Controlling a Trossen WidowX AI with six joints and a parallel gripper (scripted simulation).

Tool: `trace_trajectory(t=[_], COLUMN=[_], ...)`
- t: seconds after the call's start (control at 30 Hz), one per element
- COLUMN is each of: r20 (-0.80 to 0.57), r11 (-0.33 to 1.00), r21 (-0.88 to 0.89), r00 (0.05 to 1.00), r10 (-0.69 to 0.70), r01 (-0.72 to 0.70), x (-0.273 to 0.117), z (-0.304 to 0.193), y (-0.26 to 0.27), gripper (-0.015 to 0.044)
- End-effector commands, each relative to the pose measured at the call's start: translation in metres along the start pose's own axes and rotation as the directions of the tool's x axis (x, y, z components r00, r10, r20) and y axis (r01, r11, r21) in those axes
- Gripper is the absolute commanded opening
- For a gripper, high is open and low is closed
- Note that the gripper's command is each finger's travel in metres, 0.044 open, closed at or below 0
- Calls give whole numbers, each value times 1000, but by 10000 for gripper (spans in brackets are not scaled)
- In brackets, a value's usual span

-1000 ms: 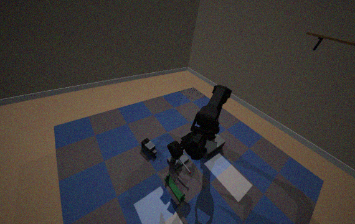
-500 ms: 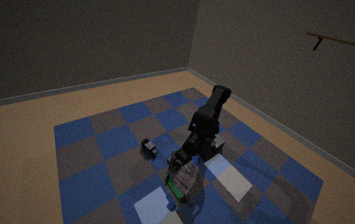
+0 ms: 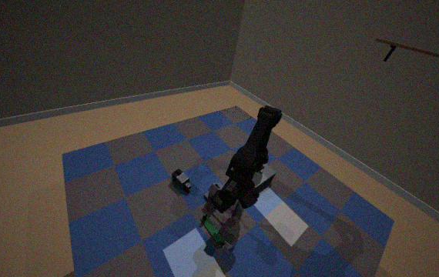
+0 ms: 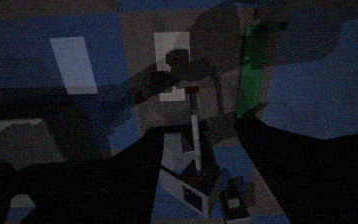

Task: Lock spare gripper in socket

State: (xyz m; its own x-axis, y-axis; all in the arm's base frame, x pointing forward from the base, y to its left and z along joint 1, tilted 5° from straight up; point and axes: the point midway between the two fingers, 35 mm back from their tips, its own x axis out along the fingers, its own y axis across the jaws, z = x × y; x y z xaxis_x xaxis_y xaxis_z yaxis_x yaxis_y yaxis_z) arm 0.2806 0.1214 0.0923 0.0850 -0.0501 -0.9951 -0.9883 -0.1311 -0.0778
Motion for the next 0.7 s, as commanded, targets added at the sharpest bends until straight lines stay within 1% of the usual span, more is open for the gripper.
trace_trajectory(t=[0.0, 0.67], r20=[3, 3], r11=[1000, 1000], r21=[-4, -4], r00=[1000, 1000], r10=[2, 2], r01=[-2, -2], x=[8, 41], z=[1, 2], y=[0, -1], gripper=[300, 300])
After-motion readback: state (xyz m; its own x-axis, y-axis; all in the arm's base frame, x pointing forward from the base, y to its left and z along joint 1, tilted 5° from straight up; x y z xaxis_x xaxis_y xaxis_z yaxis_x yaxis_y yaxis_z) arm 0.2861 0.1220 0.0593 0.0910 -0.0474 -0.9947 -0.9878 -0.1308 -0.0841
